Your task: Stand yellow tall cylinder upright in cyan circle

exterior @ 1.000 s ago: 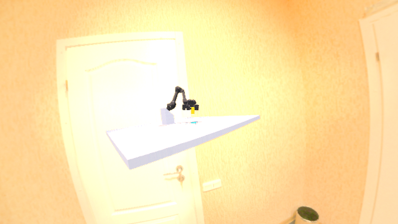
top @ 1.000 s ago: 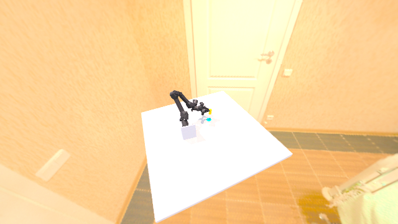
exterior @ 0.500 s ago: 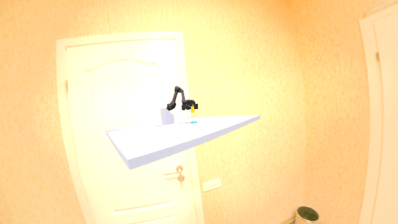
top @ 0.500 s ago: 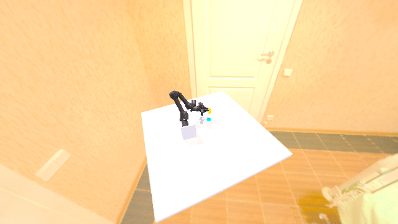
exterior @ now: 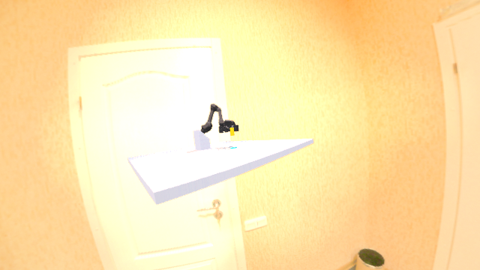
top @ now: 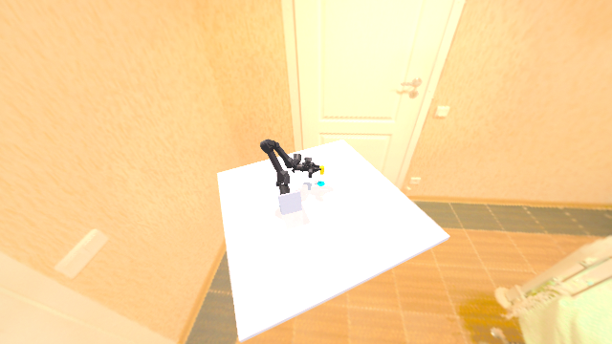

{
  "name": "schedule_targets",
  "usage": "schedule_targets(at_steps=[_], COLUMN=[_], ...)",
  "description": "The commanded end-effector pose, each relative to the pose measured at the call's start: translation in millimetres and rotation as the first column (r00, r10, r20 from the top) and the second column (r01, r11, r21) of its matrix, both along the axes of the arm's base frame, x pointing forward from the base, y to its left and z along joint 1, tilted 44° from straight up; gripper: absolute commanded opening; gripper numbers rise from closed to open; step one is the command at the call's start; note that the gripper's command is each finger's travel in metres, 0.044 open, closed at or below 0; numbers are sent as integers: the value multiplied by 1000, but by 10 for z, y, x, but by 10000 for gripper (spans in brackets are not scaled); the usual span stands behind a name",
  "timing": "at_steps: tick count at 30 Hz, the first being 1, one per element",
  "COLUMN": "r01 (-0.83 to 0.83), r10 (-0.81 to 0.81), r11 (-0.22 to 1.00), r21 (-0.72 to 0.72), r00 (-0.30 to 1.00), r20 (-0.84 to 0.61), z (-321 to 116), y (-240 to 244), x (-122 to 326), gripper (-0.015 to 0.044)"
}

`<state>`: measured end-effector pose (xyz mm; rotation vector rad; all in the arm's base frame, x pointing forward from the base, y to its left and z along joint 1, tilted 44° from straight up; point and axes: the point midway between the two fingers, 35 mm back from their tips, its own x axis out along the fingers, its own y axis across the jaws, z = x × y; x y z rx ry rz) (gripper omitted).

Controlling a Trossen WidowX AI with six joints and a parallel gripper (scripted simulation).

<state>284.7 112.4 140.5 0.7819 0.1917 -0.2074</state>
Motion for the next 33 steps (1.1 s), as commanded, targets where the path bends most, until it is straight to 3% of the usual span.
schedule_targets(at_steps=[1, 33], r01=[9, 9], r10=[-9, -9], r11=[1000, 1000], r21=[5, 6], r00=[1000, 1000], r20=[4, -2], z=[2, -528], y=[-13, 525], x=[-3, 11], gripper=[105, 105])
